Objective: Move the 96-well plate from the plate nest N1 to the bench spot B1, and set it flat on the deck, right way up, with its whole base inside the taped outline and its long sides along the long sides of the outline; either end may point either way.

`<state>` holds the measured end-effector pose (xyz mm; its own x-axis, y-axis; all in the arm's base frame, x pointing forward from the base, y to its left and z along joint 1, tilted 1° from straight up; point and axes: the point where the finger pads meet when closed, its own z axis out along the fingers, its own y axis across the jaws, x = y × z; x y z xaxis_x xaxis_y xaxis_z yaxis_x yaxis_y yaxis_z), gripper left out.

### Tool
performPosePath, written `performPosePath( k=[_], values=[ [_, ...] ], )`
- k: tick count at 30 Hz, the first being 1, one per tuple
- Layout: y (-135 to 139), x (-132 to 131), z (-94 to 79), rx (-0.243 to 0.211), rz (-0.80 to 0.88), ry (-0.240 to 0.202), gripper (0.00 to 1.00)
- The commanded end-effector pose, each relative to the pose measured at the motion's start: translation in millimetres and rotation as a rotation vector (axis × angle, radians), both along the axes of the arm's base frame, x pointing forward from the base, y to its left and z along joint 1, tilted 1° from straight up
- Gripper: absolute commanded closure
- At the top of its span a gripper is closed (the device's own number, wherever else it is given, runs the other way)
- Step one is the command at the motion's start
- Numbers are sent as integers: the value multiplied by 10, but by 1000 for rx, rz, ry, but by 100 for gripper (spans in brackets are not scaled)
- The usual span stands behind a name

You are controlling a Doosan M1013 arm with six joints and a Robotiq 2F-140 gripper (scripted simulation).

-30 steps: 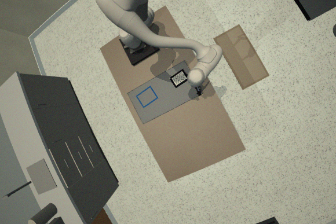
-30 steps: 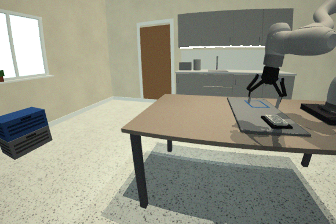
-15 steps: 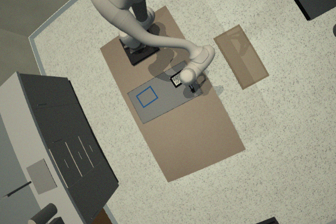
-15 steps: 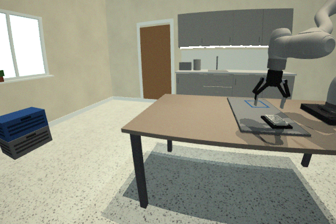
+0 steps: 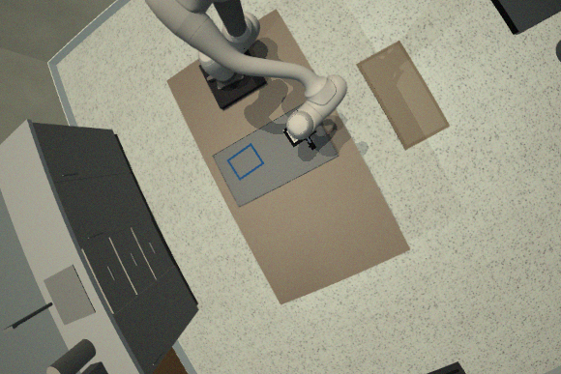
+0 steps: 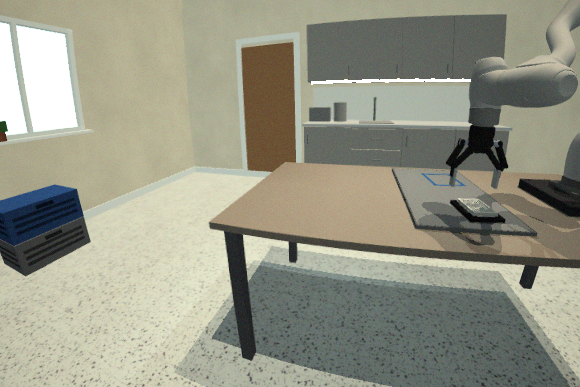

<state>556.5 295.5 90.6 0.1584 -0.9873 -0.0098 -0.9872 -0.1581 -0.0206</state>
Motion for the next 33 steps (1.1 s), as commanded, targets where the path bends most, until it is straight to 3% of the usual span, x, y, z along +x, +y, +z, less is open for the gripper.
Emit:
performPosePath(
  k=[1,6,18,33],
  values=[
    [-104,-135,-47,1,30,17,0],
    [-252,-323,-118,1,30,17,0],
    [-257,-329,-120,1,30,17,0],
    [-254,-329,-337,1,30,17,0]
  ],
)
